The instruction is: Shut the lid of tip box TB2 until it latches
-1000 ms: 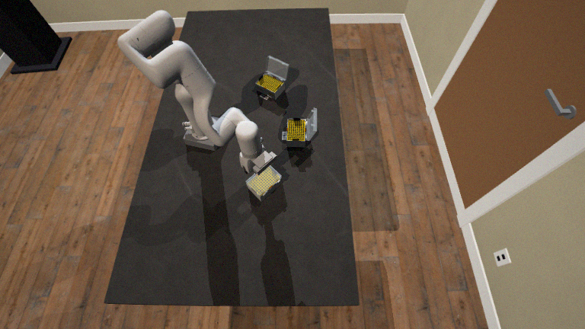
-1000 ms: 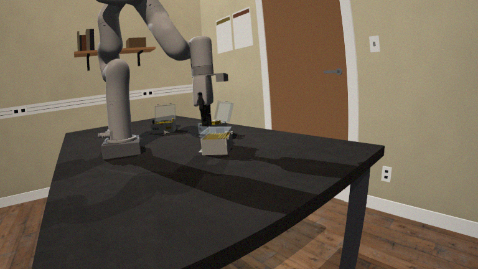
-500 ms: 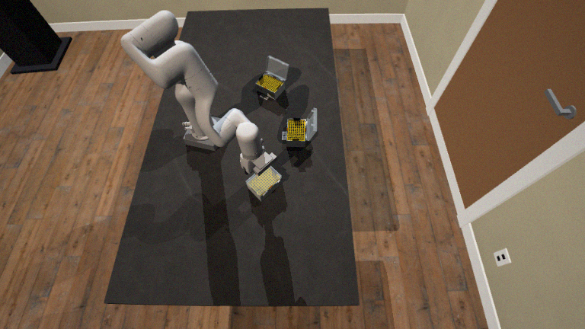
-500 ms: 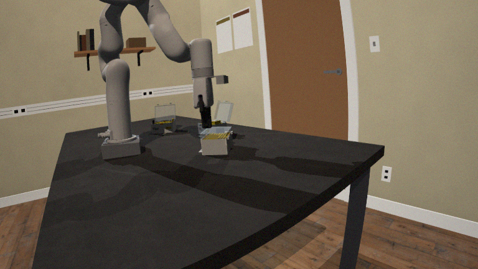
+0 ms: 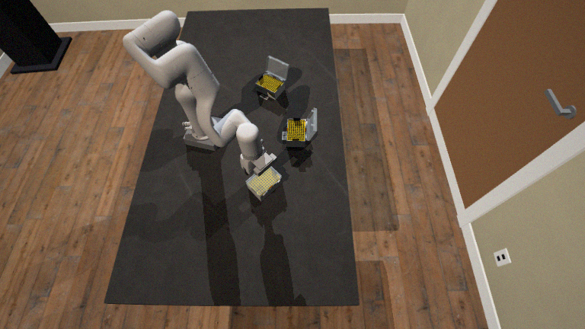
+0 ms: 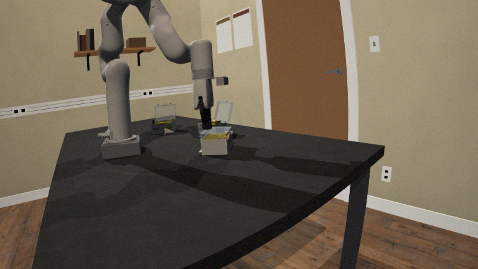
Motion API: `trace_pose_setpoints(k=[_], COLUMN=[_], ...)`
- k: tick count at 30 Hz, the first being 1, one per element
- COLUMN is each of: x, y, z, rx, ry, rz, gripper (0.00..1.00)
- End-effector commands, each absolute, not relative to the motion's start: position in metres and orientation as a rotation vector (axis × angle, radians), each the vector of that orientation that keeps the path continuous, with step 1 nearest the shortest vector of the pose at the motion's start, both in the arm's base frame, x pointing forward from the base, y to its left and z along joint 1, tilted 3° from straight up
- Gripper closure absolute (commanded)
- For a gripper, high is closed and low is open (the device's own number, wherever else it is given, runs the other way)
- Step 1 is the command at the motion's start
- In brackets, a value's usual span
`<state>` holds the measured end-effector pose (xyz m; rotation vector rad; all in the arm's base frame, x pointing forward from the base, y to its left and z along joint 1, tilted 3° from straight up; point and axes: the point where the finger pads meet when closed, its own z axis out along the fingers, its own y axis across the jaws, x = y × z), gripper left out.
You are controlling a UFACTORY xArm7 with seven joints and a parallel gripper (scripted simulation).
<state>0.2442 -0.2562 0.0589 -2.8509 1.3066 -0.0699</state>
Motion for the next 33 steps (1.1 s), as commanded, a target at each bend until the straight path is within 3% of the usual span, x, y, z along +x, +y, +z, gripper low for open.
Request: trace_pose_setpoints(k=[1,33], x=[0.2453,0.2454], y=[-0.2572,-0.2573], z=[0.0590,0.0548], rx=[-2.851,-2.851], ry=[1.307,1.307], rz=[-0.075,-0.075], gripper=[1.00,1.00])
